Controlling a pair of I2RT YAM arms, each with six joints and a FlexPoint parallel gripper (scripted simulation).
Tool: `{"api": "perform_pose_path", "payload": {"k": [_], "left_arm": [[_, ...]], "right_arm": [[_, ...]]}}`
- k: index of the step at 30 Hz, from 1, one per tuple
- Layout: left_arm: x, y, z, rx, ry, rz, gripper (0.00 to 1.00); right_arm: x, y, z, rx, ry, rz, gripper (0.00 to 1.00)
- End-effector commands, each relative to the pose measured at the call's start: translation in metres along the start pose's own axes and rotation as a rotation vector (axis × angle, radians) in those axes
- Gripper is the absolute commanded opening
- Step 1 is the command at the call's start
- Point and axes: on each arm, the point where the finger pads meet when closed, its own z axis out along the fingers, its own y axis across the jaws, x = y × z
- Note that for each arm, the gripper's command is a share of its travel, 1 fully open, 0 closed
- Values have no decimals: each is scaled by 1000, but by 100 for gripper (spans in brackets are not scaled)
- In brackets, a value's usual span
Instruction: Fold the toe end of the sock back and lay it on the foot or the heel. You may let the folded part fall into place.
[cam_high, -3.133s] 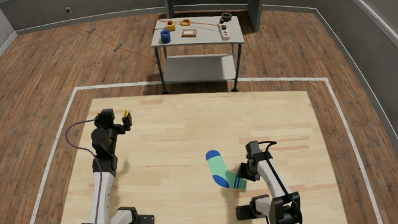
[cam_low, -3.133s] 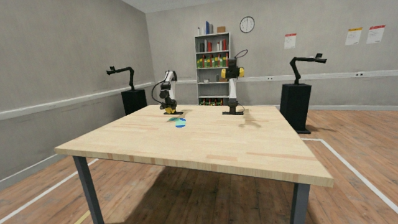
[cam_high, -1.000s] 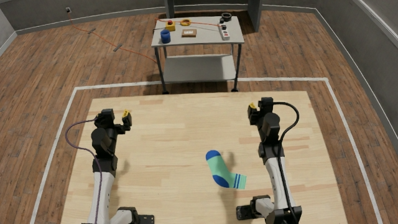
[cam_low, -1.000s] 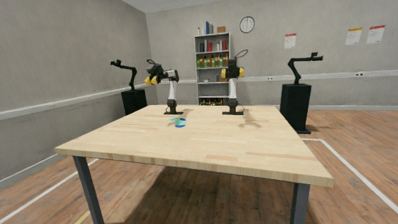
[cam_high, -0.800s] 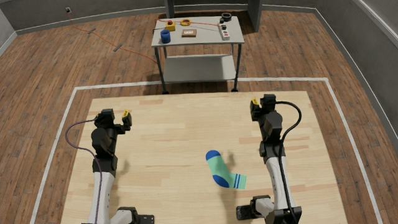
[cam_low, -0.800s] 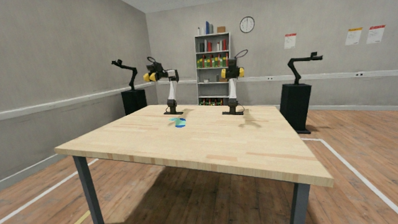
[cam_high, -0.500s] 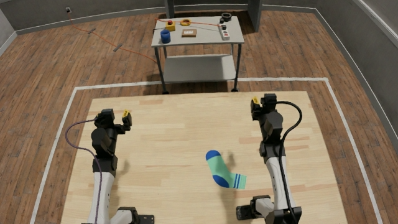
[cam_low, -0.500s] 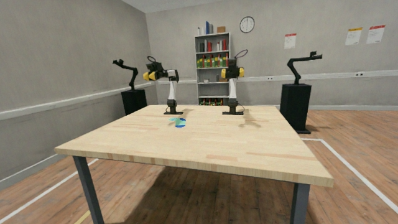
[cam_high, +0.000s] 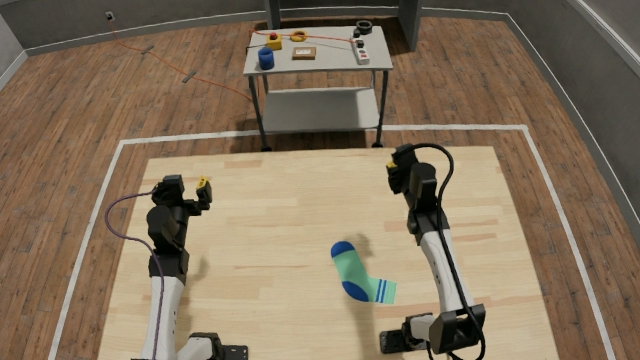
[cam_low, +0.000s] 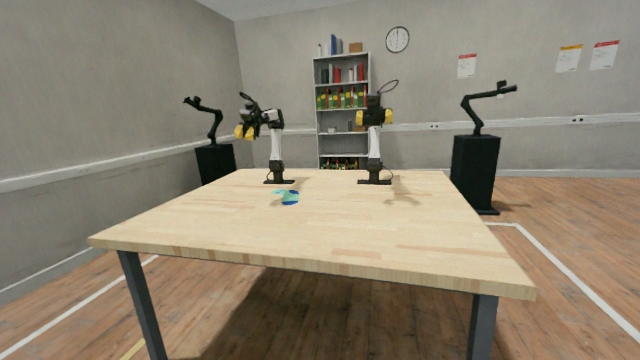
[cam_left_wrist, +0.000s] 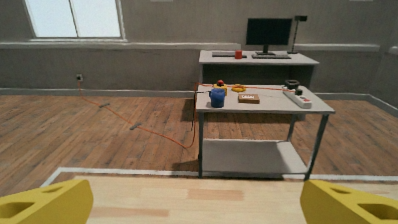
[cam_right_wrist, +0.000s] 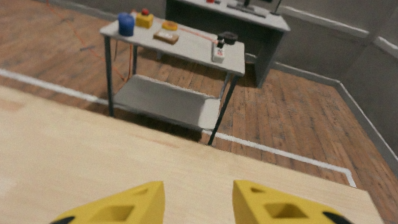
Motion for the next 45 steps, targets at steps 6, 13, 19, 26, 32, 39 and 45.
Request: {"api": "perform_pose_path", "payload": {"k": [6, 13, 19, 26, 32, 39, 45], "left_arm": [[-6, 0, -2, 1, -16, -1, 100], [-6, 0, -2, 1, -16, -1, 100], [-6, 0, -2, 1, -16, -1, 100], [-6, 0, -2, 1, -16, -1, 100], [-6, 0, -2, 1, -16, -1, 100], [-6, 0, -2, 1, -16, -1, 100], [-6, 0, -2, 1, -16, -1, 100]], "right_arm": [[26, 35, 25, -129, 203, -226, 34], [57, 72, 44, -284, 350, -417, 34], [77, 93, 51, -377, 430, -531, 34], [112, 131, 56, -569, 556, -733, 34], [143, 164, 52, -769, 645, -908, 34], [168, 186, 45, -935, 719, -1061, 34], [199, 214, 28, -1187, 791, -1242, 34]]}}
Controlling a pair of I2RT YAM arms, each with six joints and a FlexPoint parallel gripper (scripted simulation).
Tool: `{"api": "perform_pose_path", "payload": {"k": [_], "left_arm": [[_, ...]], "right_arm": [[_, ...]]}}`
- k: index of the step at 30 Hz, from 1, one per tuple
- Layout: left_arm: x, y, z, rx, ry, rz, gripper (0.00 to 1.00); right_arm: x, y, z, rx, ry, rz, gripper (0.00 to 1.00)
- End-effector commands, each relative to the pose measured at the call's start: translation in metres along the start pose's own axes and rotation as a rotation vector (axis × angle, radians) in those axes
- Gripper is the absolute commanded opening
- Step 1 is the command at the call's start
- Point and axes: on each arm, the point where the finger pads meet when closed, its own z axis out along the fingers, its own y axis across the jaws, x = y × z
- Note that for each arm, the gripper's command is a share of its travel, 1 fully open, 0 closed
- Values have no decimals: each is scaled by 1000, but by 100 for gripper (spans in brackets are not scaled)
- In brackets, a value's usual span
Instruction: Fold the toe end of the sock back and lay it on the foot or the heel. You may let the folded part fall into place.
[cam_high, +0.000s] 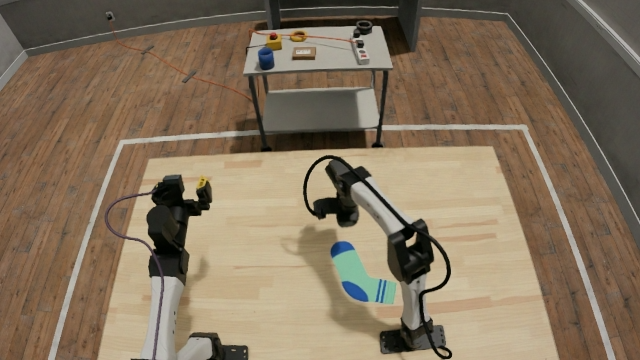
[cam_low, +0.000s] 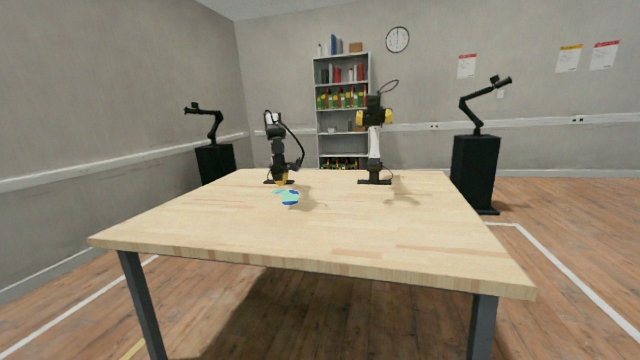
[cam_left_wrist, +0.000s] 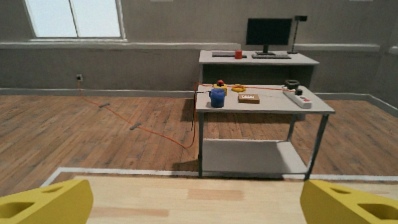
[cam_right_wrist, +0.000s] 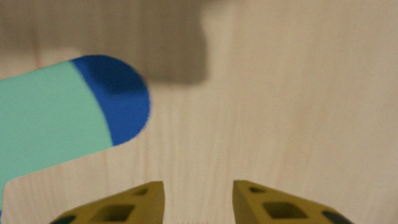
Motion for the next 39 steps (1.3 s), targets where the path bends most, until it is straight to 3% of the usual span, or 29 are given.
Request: {"api": "perform_pose_path", "payload": {"k": [1, 8, 11, 14, 20, 23, 24, 34, 39], "left_arm": [[-6, 0, -2, 1, -16, -1, 100], [-6, 0, -2, 1, -16, -1, 100], [-6, 0, -2, 1, -16, -1, 100], [-6, 0, -2, 1, -16, -1, 100], [-6, 0, -2, 1, -16, -1, 100], [-6, 0, -2, 1, -16, -1, 100], [-6, 0, -2, 1, -16, -1, 100], [-6, 0, -2, 1, -16, -1, 100], [-6, 0, -2, 1, -16, -1, 100]], "right_arm": [[-9, 30, 18, -203, 60, -199, 34], [-17, 40, 28, -281, 80, -302, 34], [-12, 28, 33, -240, 76, -212, 34], [-19, 47, 46, -299, 77, -229, 34], [-14, 32, 54, -228, 53, -231, 34], [-16, 43, 53, -273, 68, -232, 34], [-18, 31, 53, -203, 47, -243, 34], [-8, 40, 106, -224, 54, -238, 34], [-17, 32, 90, -207, 48, -242, 34]]}}
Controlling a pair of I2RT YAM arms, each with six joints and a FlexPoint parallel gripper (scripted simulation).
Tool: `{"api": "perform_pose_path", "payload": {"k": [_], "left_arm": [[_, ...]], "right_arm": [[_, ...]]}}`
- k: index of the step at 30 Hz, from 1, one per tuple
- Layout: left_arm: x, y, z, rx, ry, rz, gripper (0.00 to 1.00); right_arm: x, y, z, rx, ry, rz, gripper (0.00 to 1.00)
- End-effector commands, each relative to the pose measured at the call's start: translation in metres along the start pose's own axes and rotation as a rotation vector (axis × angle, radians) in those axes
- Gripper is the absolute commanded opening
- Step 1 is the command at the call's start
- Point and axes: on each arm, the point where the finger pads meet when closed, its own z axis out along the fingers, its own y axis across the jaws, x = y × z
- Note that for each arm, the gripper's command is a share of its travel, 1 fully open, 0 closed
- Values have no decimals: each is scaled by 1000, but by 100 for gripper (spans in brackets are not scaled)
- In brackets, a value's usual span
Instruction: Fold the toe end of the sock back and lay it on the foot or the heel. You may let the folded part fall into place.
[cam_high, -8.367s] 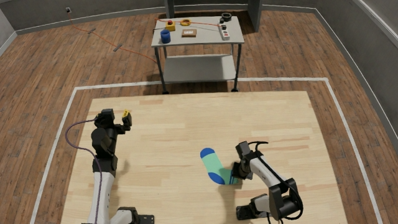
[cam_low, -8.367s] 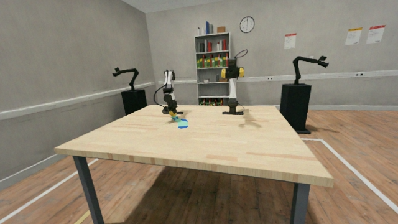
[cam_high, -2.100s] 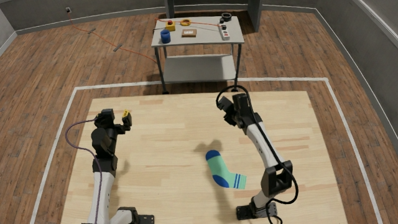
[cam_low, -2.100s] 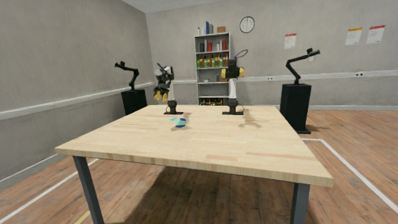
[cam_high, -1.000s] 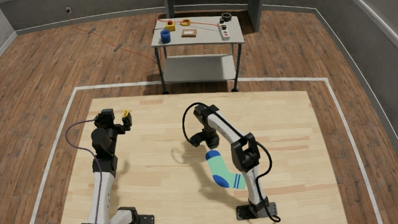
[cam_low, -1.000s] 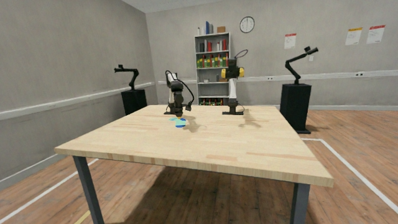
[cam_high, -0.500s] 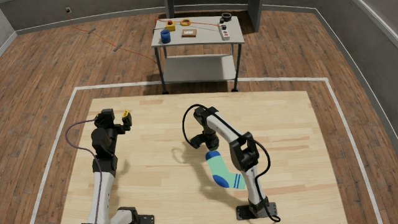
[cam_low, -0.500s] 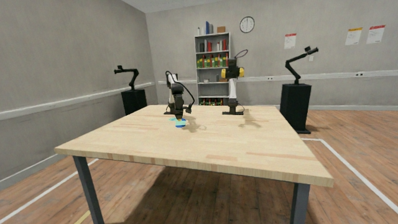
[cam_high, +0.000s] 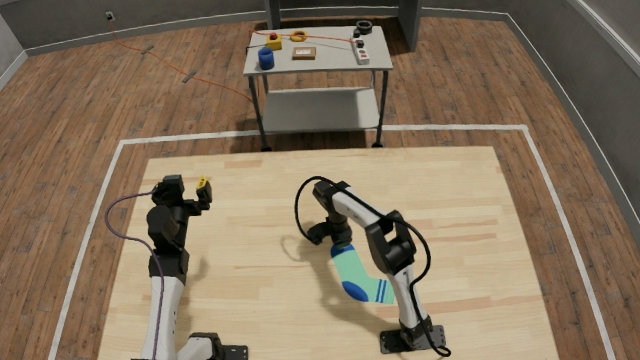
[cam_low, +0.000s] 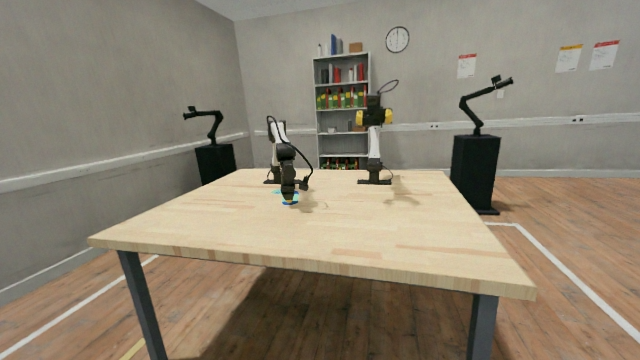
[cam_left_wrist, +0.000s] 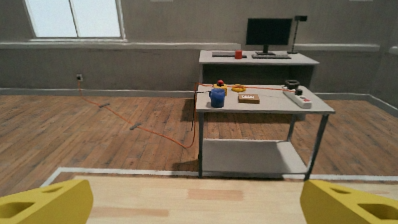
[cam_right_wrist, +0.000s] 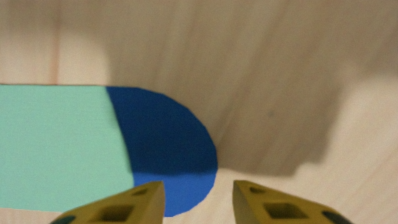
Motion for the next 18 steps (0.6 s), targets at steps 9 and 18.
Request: {"api": "perform_pose_path", "payload": {"k": [9, 18], "left_arm": [[-6, 0, -2, 1, -16, -1, 100], [-6, 0, -2, 1, -16, -1, 100]], "right_arm": [[-1, -1, 22, -18, -1, -12, 34], [-2, 0, 26, -21, 0, -14, 34]]}}
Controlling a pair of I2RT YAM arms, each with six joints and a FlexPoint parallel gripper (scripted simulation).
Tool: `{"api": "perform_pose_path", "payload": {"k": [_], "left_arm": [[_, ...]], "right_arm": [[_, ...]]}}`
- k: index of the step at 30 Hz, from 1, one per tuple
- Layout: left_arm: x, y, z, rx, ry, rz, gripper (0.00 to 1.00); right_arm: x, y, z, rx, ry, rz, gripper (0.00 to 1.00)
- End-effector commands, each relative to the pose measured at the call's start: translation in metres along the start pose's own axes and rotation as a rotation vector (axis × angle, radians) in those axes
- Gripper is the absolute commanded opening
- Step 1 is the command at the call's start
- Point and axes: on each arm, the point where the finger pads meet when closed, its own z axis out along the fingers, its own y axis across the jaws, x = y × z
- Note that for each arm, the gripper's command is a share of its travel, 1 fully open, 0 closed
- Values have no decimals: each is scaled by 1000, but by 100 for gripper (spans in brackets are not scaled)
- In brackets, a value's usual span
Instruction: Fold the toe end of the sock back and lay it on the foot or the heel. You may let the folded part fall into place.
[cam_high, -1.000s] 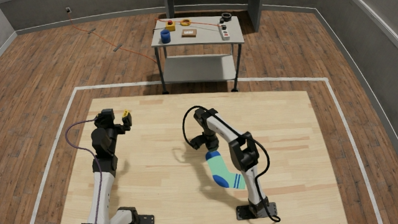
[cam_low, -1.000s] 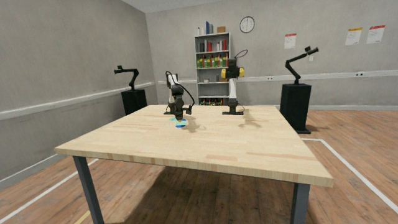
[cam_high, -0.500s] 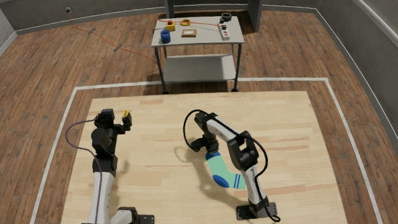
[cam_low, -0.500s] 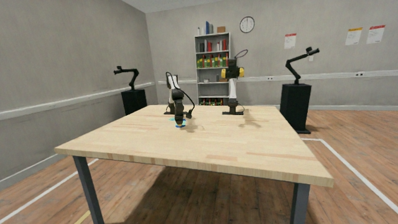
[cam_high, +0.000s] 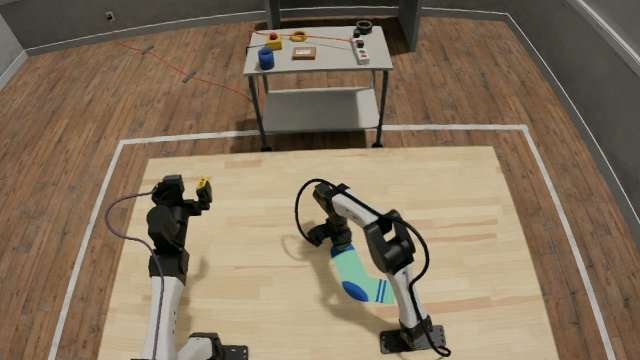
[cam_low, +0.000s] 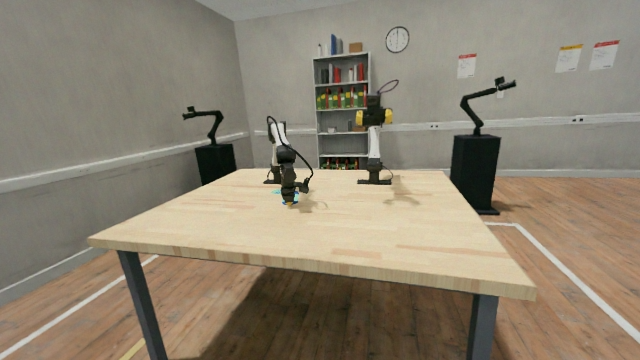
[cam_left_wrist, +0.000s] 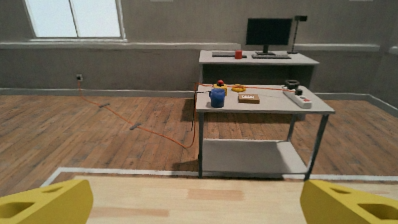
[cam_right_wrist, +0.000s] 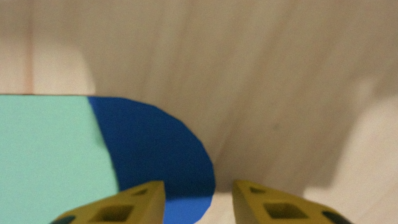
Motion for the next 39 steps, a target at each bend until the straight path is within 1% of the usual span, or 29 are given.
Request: {"api": "perform_pose_path", "payload": {"k": [1, 7, 10, 11, 14, 15, 17, 18, 19, 21, 22, 24, 25, 26, 28, 29, 30, 31, 32, 34, 35, 38, 39], "left_arm": [[-6, 0, -2, 1, -16, -1, 100], [-6, 0, -2, 1, -16, -1, 100], [-6, 0, -2, 1, -16, -1, 100], [-6, 0, -2, 1, -16, -1, 100], [-6, 0, -2, 1, -16, -1, 100], [-6, 0, -2, 1, -16, -1, 100], [-6, 0, -2, 1, -16, -1, 100], [-6, 0, -2, 1, -16, -1, 100], [-6, 0, -2, 1, -16, -1, 100], [-6, 0, -2, 1, -16, -1, 100], [-6, 0, -2, 1, -16, -1, 100], [-6, 0, -2, 1, -16, -1, 100], [-6, 0, -2, 1, -16, -1, 100], [-6, 0, -2, 1, -16, -1, 100], [-6, 0, -2, 1, -16, -1, 100], [-6, 0, -2, 1, -16, -1, 100], [-6, 0, -2, 1, -16, -1, 100], [-6, 0, -2, 1, -16, -1, 100], [-6, 0, -2, 1, -16, -1, 100], [-6, 0, -2, 1, -16, -1, 100], [-6, 0, -2, 1, -16, -1, 100], [-6, 0, -2, 1, -16, -1, 100], [-6, 0, -2, 1, -16, -1, 100]], "right_arm": [[-1, 2, 18, -23, 1, -7, 34], [-3, 6, 25, -41, 4, -16, 34], [3, 6, 25, -42, 3, -1, 34], [-1, 6, 30, -45, 8, -10, 34], [0, 12, 25, -75, 3, -9, 32], [-1, 5, 26, -47, -1, -9, 31], [-1, 5, 26, -47, -1, -9, 31], [-2, 3, 17, -49, -3, -7, 30], [-3, -2, 15, -34, -6, -14, 30], [0, 7, 27, -56, 3, -9, 28], [-4, 0, 19, -58, 2, -21, 28], [-1, 7, 24, -73, 0, -14, 26], [-2, 0, 17, -59, -4, -13, 26], [0, 9, 23, -89, 1, -5, 25], [1, 12, 32, -92, 3, -5, 24], [1, 11, 32, -89, 3, -5, 23], [3, 8, 20, -118, 2, 40, 22], [-2, 7, 20, -104, 0, 5, 22], [-4, 8, 26, -97, 2, -6, 21], [-4, 8, 26, -97, 2, -6, 21], [2, 7, 20, -115, -3, 0, 21], [-2, 14, 30, -130, 4, -13, 19], [1, 15, 23, -163, 1, -12, 18]]}}
